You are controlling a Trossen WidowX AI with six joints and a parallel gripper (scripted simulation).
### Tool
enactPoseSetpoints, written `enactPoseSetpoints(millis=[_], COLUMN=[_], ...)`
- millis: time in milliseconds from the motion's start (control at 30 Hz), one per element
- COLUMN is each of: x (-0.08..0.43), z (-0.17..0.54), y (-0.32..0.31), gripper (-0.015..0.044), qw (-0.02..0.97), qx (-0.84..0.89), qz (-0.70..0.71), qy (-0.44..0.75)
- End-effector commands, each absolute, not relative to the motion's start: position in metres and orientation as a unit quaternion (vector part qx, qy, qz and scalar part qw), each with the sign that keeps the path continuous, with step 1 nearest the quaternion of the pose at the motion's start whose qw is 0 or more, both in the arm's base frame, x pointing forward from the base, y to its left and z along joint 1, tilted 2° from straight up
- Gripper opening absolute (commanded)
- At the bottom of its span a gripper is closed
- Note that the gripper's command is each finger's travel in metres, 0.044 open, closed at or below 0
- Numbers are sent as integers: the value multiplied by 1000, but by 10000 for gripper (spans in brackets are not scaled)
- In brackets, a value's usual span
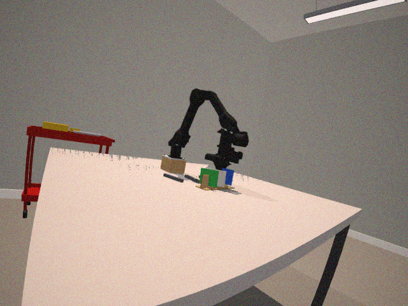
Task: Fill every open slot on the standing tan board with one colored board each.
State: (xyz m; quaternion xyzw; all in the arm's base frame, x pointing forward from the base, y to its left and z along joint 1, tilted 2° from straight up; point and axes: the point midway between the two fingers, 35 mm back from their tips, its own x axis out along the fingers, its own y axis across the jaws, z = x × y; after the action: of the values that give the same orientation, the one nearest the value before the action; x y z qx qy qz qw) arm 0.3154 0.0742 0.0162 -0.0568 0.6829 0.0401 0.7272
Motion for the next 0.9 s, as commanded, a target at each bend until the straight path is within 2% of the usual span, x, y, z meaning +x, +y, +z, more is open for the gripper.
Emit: enactPoseSetpoints(millis=[0,633,833,867], x=[315,315,315,315], z=[14,8,8,8], y=[74,74,74,74], gripper=[0,12,0,26], qw=[727,726,726,726], qx=[-56,-57,-57,-57], qz=[38,40,40,40], qy=[684,684,684,684])
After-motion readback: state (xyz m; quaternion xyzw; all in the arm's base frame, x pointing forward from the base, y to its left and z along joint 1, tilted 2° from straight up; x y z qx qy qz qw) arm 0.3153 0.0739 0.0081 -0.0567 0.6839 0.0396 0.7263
